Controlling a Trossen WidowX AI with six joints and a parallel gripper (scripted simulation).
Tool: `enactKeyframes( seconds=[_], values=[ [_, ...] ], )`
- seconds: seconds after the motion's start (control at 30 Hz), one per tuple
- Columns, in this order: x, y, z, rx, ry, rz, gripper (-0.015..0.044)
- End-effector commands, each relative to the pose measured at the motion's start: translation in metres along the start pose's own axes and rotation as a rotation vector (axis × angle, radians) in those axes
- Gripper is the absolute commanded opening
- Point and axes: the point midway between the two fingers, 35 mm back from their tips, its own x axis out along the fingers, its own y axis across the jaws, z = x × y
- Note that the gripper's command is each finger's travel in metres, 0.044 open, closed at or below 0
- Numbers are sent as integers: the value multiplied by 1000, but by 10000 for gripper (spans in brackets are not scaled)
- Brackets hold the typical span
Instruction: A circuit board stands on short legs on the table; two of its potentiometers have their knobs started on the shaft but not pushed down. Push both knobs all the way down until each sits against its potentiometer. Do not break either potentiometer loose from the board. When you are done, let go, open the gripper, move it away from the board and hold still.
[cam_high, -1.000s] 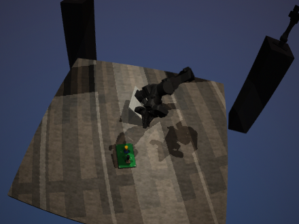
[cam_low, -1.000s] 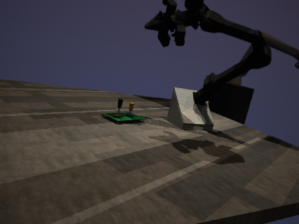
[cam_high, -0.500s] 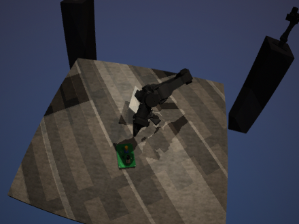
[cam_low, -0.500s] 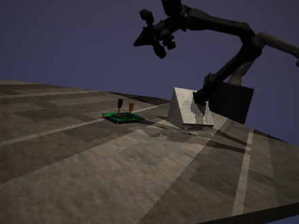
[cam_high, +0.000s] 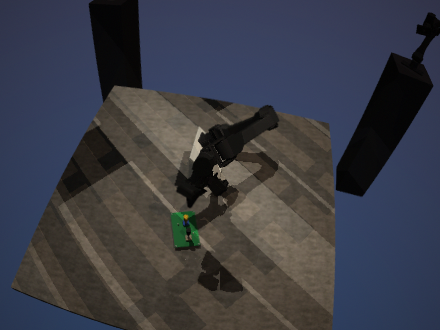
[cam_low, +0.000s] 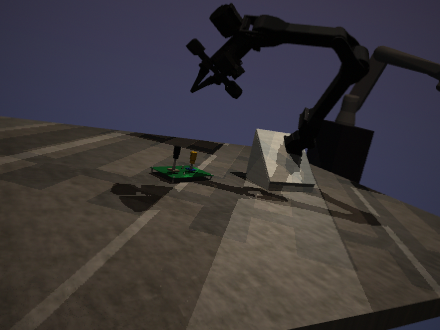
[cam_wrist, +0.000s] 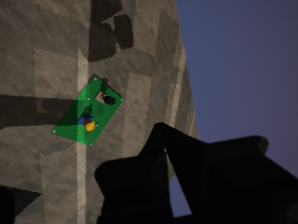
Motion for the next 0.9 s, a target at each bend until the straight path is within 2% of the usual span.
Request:
enactKeyframes(
  seconds=[0.0, 0.87],
  values=[
    [16, 11, -7, 122, 15, 89, 0],
    [77, 84, -39, 827, 260, 556, 0]
  ],
)
